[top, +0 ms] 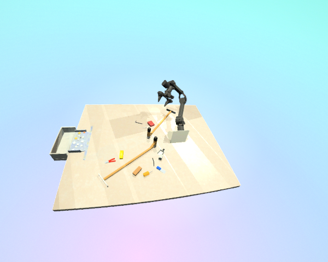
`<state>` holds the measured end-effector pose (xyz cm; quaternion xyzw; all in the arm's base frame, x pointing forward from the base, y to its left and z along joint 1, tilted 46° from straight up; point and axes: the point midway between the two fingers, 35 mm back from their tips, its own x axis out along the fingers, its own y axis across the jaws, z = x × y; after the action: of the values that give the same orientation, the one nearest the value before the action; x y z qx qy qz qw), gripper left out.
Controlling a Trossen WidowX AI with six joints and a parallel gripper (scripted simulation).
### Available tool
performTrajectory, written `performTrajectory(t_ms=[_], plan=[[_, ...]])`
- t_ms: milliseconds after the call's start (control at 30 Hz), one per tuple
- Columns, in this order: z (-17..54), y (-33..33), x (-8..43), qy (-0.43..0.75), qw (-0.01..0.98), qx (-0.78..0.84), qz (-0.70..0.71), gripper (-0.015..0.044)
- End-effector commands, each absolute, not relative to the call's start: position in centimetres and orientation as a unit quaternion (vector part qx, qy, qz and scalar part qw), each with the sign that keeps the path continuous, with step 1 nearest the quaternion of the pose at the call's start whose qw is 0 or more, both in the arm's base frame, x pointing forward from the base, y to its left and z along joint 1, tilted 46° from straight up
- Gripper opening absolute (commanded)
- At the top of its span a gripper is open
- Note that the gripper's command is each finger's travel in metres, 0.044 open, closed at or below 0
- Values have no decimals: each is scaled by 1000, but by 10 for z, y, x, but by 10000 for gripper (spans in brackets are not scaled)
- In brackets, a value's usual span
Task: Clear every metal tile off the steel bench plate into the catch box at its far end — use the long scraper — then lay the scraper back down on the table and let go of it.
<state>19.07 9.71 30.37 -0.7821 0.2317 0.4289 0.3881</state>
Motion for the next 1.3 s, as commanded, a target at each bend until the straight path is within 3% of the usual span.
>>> performTrajectory(t_ms=[0,1267], plan=[[310,85,190,247,434,-764,409,440],[356,-10,153,329,711,-595,184,440]])
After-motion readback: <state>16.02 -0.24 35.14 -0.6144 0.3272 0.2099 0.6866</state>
